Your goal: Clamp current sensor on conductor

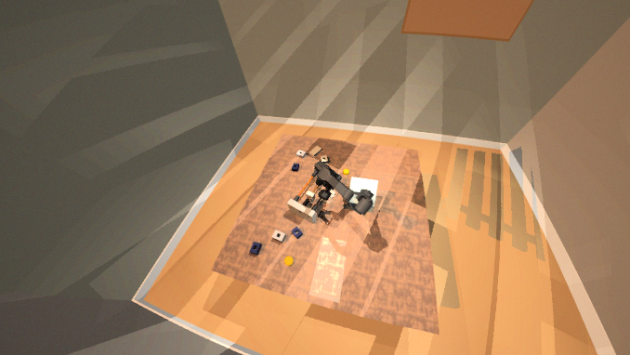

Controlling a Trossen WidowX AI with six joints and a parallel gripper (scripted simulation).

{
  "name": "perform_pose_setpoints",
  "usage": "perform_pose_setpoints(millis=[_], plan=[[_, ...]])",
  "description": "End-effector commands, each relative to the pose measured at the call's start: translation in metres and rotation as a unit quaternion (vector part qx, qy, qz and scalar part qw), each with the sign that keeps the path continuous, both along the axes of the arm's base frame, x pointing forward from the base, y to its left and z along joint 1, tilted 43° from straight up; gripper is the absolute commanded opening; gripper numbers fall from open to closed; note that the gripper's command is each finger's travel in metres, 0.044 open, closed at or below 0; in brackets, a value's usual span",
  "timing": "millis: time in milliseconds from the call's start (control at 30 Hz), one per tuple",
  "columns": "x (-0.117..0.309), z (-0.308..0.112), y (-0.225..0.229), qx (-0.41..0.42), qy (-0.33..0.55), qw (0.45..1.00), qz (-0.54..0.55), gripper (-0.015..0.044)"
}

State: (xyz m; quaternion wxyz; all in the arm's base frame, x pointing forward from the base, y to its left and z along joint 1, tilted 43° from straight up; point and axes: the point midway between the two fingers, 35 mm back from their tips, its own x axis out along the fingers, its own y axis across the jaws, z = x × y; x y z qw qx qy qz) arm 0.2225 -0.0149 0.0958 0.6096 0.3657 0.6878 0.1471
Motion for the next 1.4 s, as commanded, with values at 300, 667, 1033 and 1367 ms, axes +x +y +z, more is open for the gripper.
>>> perform_pose_setpoints(millis=[300, 667, 1033, 1367], plan=[[0.010, -0.011, -0.016, 0.000, 0.126, 0.983, -0.136, 0.0000], [0.021, -0.026, -0.030, 0.002, 0.259, 0.924, -0.280, 0.0000], [0.031, -0.044, -0.045, 0.004, 0.382, 0.827, -0.412, 0.0000], [0.037, -0.060, -0.057, 0.006, 0.474, 0.717, -0.511, 0.0000]])
